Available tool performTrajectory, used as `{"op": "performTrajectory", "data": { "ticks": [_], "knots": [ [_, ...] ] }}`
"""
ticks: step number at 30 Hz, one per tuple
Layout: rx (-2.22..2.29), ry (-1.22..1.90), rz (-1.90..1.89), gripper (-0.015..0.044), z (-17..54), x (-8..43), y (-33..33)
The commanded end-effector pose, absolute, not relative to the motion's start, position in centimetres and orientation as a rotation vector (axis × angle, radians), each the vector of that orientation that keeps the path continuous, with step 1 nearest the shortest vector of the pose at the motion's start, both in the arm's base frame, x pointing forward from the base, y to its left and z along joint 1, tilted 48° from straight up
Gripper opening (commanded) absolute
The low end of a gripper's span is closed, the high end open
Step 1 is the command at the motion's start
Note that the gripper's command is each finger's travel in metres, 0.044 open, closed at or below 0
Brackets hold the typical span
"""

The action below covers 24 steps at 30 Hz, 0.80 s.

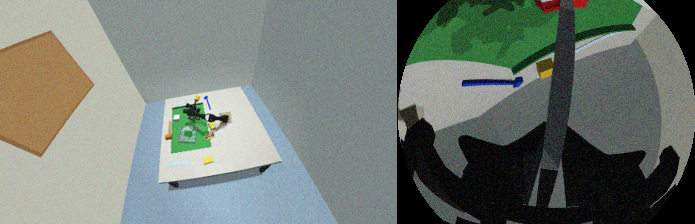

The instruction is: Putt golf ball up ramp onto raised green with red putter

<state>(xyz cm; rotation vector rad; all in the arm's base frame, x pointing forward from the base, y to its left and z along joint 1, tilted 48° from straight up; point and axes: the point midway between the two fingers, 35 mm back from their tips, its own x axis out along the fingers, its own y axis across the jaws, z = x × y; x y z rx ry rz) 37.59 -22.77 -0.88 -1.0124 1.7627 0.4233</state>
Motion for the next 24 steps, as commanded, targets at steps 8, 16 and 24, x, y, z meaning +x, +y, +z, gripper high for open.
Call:
{"op": "performTrajectory", "data": {
  "ticks": [8,16,24],
  "knots": [
    [-1.014,1.769,0.420,0.0000,-2.2,37.6,-21.4],
    [-1.013,1.763,0.429,0.0000,-2.4,37.7,-21.1],
    [-1.013,1.763,0.428,0.0000,-2.5,37.7,-21.2]
  ]
}}
